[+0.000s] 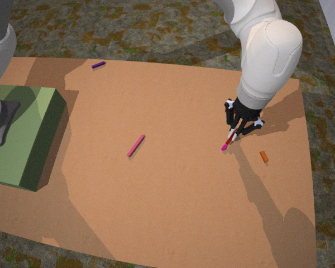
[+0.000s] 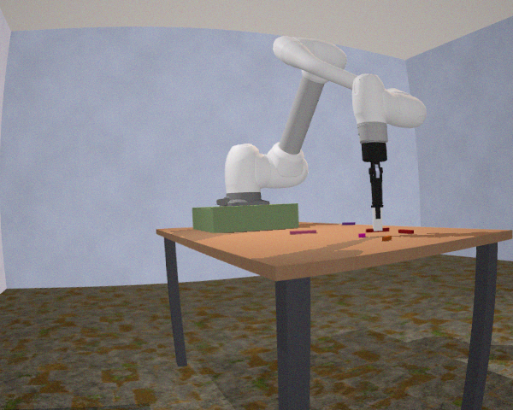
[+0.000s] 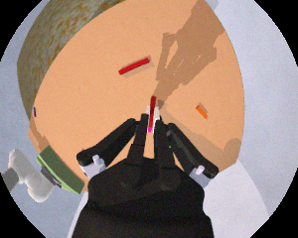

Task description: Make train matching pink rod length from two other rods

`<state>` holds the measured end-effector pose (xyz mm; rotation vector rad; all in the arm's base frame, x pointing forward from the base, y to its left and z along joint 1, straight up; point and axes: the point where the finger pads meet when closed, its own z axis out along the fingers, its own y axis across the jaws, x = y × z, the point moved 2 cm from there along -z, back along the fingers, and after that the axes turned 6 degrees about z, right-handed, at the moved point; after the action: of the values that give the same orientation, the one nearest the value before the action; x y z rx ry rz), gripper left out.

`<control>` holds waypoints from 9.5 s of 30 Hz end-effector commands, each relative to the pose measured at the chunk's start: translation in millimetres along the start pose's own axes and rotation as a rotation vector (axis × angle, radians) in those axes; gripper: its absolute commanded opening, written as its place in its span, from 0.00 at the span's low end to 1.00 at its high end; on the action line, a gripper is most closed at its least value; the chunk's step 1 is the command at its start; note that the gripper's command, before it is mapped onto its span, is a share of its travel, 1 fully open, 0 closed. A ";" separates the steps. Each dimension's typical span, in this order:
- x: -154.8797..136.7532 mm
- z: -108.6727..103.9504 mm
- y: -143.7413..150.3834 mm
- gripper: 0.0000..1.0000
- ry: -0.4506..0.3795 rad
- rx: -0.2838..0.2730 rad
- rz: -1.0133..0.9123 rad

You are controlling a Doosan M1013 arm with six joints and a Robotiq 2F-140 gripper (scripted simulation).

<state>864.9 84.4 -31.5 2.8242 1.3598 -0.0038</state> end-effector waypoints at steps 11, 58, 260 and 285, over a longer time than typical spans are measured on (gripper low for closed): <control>-0.4 2.9 0.1 0.12 0.005 0.004 -0.001; -0.3 15.1 0.0 0.12 0.005 0.004 -0.001; -1.2 -150.7 0.6 1.00 0.005 0.004 -0.001; -1.2 -150.7 0.6 1.00 0.005 0.004 -0.001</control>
<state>864.8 84.2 115.9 2.8243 1.3572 -0.0022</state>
